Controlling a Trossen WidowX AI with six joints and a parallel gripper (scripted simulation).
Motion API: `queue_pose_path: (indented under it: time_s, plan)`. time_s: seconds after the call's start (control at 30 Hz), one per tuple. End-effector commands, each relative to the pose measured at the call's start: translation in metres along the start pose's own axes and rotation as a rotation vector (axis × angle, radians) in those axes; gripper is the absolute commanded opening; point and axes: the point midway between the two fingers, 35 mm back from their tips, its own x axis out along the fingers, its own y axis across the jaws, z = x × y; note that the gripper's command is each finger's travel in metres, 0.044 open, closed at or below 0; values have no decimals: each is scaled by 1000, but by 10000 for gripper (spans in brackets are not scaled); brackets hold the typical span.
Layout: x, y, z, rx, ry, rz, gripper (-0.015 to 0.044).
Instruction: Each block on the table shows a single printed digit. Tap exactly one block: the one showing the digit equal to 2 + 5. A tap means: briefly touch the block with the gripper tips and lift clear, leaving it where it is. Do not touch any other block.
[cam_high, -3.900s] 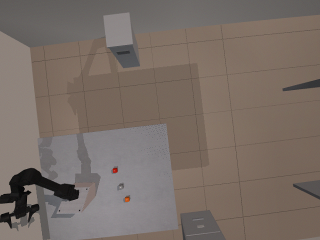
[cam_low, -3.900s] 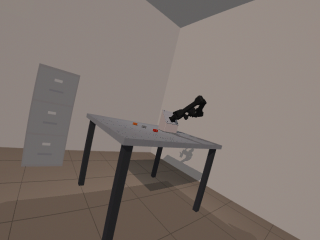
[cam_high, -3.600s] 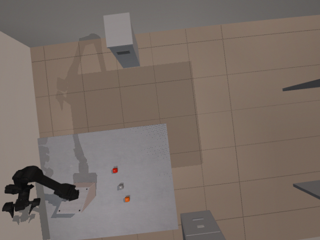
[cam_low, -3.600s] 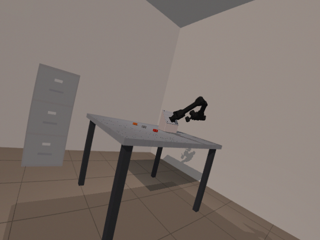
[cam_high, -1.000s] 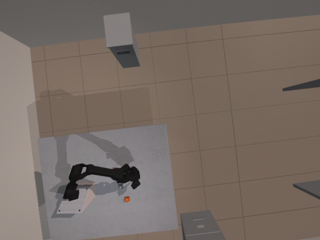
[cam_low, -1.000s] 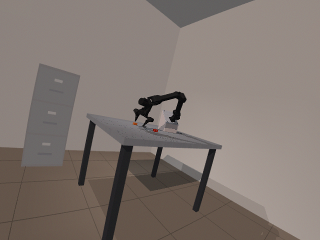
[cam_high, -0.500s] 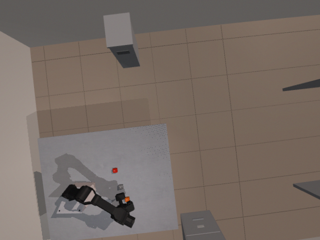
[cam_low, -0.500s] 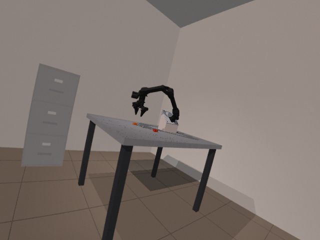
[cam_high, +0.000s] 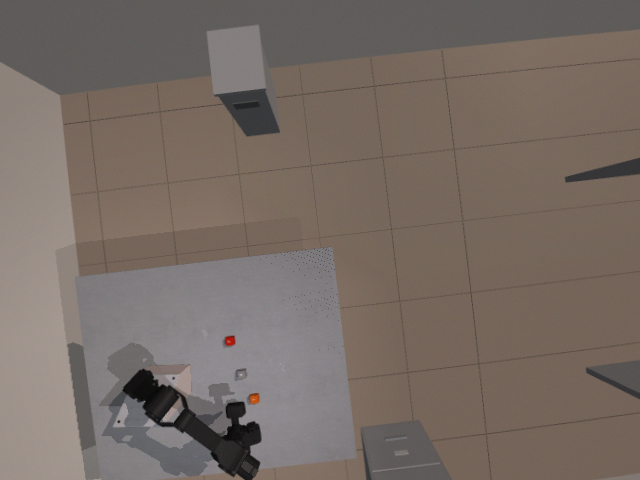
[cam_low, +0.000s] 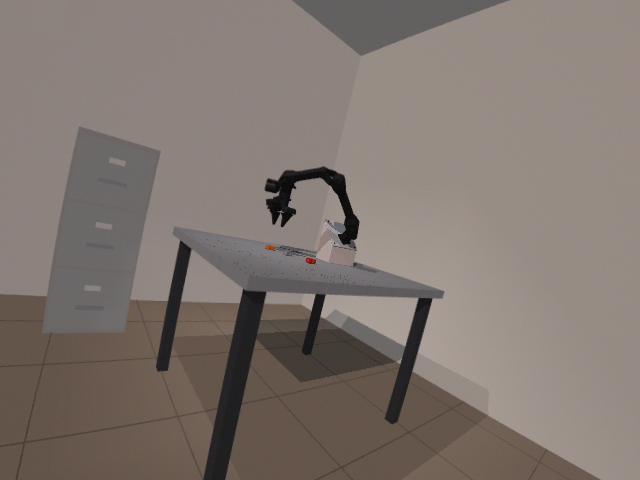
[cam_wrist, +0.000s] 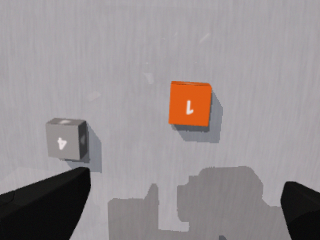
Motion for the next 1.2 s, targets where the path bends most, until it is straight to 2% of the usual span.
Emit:
queue_pose_path:
  time_s: [0.0, 0.23, 0.53, 1.17]
  plan:
    - [0, 0, 0, -1, -3, 3, 400]
    - [-1, 2, 0, -1, -3, 3, 400]
    - [0, 106, -21, 2, -1, 9, 400]
    - [0, 108, -22, 2, -1, 10, 400]
